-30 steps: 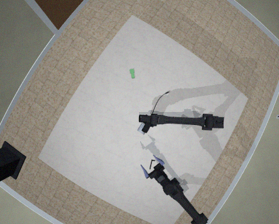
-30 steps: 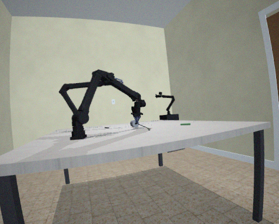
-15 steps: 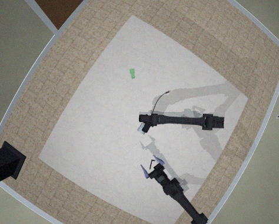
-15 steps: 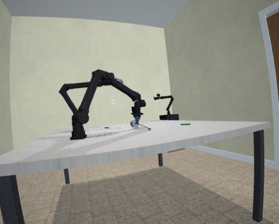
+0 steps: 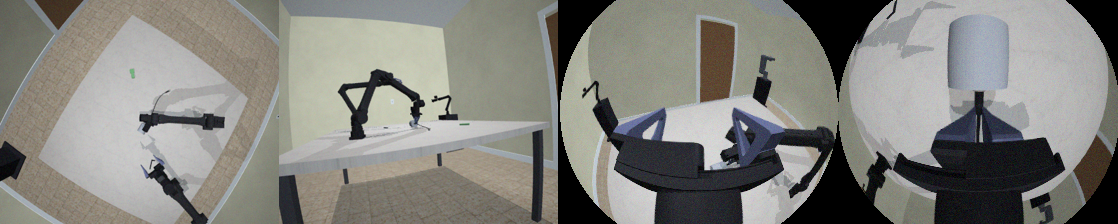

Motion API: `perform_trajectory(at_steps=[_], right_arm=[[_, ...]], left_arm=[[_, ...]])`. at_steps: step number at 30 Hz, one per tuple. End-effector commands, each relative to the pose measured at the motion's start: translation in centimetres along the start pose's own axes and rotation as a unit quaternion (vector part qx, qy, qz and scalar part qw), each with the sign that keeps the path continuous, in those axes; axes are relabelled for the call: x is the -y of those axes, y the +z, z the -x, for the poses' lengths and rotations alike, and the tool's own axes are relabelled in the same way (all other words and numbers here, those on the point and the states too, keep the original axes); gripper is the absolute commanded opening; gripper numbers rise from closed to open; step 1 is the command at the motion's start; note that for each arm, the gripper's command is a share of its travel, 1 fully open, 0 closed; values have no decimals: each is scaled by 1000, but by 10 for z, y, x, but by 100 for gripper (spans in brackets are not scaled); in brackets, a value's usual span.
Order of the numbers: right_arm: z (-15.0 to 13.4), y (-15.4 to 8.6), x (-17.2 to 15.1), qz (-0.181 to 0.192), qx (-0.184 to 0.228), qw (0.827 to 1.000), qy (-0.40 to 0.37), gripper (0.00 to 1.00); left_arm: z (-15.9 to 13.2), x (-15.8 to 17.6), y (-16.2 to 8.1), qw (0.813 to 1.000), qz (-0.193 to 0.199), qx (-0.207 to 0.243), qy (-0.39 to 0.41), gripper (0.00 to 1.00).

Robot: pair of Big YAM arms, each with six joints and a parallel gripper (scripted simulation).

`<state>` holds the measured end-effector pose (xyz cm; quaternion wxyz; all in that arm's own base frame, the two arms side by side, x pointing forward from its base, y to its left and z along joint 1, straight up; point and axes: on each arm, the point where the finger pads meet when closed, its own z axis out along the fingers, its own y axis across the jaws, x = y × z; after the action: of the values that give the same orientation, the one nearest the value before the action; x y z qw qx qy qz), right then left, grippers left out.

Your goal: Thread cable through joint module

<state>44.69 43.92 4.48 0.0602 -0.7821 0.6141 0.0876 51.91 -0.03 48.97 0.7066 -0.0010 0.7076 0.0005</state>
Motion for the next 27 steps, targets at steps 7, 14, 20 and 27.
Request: perform_trajectory(at_steps=[7, 14, 20, 27], right_arm=[[-2, -19, 9, -23, 13, 1000, -6, 0], [-4, -17, 9, -24, 16, 1000, -5, 0], [-1, -5, 5, -12, 10, 1000, -6, 0], [20, -6, 12, -17, 11, 1000, -2, 0]], left_arm=[[42, -3, 0, 999, 3, 35, 3, 96], [42, -3, 0, 999, 3, 35, 3, 96], [42, -3, 0, 999, 3, 35, 3, 96], [42, -3, 0, 999, 3, 35, 3, 96]])
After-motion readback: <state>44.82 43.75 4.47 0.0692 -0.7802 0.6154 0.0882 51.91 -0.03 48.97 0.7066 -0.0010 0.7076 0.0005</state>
